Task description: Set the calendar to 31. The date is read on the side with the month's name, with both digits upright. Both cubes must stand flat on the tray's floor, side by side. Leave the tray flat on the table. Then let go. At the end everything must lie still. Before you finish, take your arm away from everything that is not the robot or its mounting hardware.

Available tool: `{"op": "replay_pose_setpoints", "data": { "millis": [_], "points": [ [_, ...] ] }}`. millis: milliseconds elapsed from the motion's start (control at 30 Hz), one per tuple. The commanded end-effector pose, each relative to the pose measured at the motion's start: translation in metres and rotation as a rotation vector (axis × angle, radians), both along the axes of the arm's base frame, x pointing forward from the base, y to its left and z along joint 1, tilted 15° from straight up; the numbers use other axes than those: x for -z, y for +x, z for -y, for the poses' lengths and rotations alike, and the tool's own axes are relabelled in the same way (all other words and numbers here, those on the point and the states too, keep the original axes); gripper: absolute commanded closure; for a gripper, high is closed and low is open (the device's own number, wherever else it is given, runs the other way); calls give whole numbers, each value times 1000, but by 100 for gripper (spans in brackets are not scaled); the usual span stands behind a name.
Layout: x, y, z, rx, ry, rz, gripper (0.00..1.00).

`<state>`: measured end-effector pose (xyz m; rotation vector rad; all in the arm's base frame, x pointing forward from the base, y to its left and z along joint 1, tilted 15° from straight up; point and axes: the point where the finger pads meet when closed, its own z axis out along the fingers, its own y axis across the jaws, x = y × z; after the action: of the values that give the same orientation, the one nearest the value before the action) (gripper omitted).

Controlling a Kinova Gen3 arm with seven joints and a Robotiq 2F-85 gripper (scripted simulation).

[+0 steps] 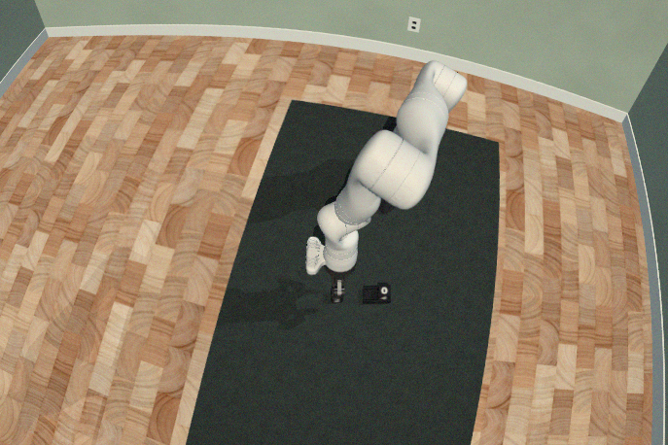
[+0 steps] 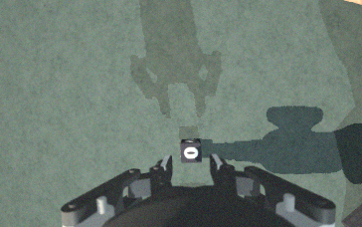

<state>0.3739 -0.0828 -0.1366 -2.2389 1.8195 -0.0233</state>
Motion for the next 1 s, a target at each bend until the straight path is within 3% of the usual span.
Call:
{"op": "replay_pose_setpoints", "data": {
  "millis": [0, 967],
  "points": [
    [3, -1, -2, -3, 1, -5, 54],
    [35, 5, -8, -3, 1, -5, 54]
  ]
}}
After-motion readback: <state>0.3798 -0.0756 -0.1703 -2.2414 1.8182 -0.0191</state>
